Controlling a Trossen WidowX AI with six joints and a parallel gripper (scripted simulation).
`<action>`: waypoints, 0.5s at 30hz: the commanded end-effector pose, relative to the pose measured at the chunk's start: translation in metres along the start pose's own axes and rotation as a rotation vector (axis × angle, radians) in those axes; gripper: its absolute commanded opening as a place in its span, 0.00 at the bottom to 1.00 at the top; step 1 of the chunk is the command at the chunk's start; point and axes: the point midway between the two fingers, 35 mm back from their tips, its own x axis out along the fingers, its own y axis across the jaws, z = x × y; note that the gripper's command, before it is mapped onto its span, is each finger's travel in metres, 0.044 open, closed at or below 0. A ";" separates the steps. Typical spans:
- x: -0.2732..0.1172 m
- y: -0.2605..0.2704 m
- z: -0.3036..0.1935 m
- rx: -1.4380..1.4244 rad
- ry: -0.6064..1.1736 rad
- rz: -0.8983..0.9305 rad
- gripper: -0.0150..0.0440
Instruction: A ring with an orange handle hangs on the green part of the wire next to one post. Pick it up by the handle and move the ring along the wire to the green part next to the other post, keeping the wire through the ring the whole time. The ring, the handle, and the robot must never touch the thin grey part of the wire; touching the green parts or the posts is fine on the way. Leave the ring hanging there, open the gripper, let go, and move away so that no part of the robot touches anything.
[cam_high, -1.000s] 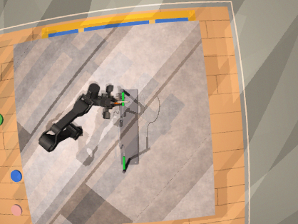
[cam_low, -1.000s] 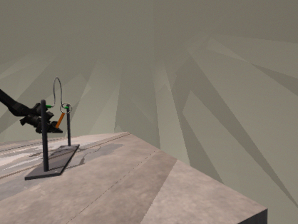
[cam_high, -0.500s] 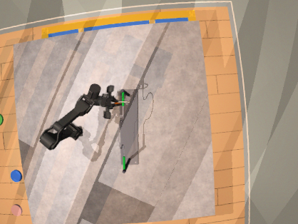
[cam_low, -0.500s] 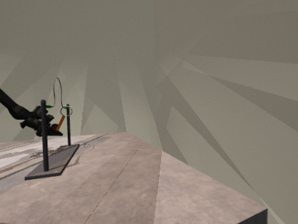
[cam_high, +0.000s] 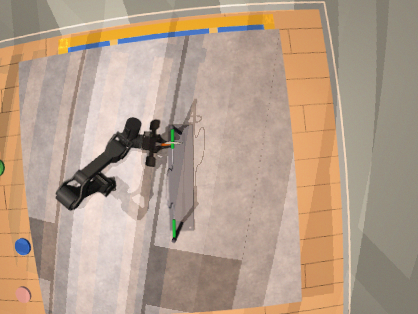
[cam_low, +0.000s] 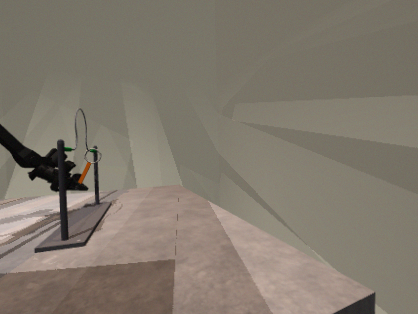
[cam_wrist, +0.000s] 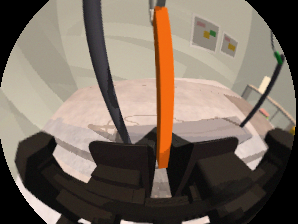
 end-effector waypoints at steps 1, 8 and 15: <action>0.000 0.000 0.000 0.000 0.000 0.000 0.13; 0.000 0.000 0.000 0.000 0.000 0.000 0.44; -0.017 0.002 -0.001 0.003 0.007 -0.001 0.53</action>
